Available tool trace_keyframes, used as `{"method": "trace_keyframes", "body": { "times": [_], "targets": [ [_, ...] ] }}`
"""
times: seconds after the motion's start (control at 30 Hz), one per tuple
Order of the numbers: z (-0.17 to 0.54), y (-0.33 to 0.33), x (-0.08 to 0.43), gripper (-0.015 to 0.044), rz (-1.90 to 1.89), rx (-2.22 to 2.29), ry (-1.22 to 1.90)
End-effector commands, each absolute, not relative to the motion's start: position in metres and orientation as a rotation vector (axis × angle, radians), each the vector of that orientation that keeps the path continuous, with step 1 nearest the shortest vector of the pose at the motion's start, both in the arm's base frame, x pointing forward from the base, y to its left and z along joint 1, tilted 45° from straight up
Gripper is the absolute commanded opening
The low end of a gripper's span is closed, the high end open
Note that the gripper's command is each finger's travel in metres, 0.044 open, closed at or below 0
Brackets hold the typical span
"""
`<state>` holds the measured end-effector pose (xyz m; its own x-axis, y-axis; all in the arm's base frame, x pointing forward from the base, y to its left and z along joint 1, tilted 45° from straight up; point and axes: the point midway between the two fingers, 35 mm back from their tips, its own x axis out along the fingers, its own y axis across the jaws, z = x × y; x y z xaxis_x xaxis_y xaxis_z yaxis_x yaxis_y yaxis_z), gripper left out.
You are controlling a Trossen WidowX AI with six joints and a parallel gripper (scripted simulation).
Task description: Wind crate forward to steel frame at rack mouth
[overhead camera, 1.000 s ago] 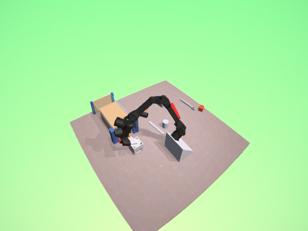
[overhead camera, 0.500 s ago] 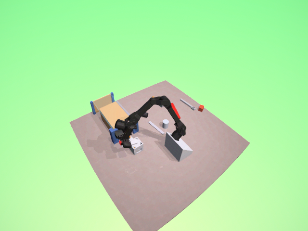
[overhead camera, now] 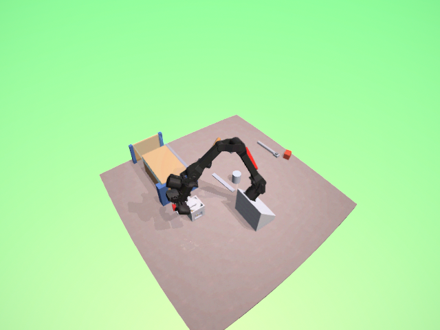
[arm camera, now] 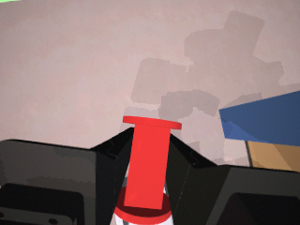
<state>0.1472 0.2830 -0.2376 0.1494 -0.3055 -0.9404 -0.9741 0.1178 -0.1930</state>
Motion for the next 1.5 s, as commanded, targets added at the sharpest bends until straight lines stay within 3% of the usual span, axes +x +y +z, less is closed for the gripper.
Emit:
{"method": "trace_keyframes", "body": {
  "times": [0.0, 1.47],
  "targets": [
    [-0.237, 0.276, 0.128, 0.0, 0.835, -1.394, 1.388],
    [-0.218, 0.252, 0.082, 0.0, 0.838, -1.394, 1.392]
  ]
}}
